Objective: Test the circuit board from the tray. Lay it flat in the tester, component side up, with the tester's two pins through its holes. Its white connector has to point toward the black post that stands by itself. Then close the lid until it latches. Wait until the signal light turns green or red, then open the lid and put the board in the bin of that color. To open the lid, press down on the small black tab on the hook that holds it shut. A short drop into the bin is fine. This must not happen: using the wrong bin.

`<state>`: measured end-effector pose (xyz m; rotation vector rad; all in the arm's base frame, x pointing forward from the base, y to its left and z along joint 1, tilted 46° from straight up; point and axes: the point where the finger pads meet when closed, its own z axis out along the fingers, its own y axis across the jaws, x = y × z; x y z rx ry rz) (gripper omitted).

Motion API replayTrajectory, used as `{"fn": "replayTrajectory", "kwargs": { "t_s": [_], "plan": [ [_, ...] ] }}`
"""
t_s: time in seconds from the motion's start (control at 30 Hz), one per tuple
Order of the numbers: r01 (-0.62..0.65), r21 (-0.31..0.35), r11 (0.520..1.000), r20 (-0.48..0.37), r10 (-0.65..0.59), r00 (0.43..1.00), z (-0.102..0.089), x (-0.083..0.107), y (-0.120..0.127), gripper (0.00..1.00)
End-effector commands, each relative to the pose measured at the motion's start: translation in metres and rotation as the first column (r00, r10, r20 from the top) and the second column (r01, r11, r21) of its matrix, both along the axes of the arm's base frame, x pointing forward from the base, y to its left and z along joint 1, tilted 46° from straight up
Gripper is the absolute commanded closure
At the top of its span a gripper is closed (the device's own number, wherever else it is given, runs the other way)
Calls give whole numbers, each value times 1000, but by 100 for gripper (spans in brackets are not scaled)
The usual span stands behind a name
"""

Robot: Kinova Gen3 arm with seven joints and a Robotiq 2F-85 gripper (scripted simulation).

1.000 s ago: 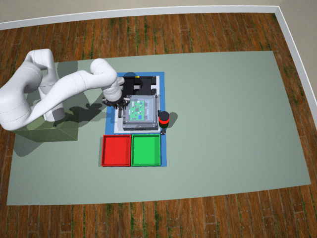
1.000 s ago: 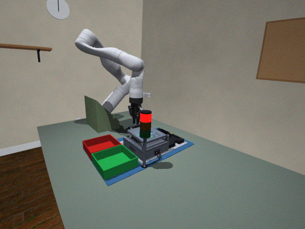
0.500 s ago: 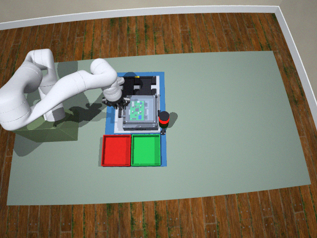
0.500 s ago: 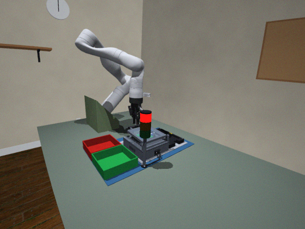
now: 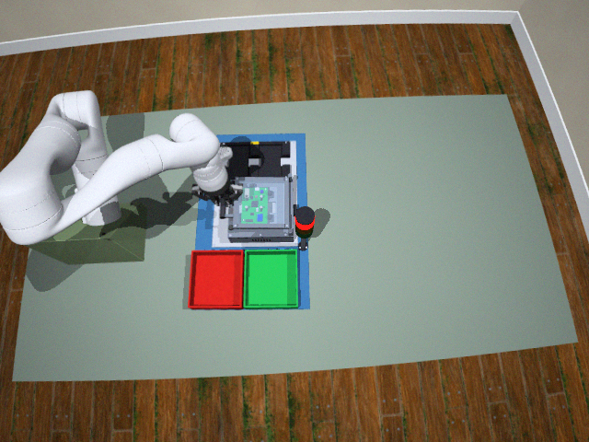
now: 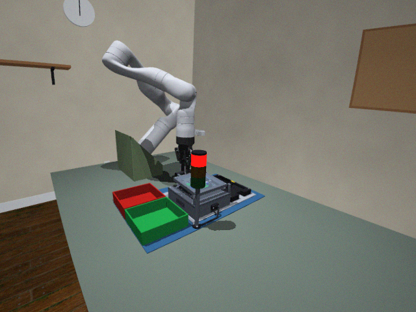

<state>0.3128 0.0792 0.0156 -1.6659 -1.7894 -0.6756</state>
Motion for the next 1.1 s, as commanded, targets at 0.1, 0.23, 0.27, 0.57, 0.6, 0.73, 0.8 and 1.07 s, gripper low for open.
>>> {"fn": "replayTrajectory", "kwargs": {
  "t_s": [0.1, 0.23, 0.27, 0.57, 0.6, 0.73, 0.8, 1.07],
  "plan": [
    [-6, 4, 1000, -2, 6, 1000, -6, -2, 8, 74],
    [-6, 4, 1000, -2, 6, 1000, -6, -2, 9, 74],
    [-6, 4, 1000, -2, 6, 1000, -6, -2, 9, 74],
    [-6, 4, 1000, -2, 6, 1000, -6, -2, 9, 74],
    [-6, 4, 1000, -2, 6, 1000, -6, -2, 9, 74],
    [-6, 4, 1000, -2, 6, 1000, -6, -2, 9, 74],
    [-6, 4, 1000, -2, 6, 1000, -6, -2, 9, 74],
    [-6, 4, 1000, -2, 6, 1000, -6, -2, 9, 100]
  ]
}}
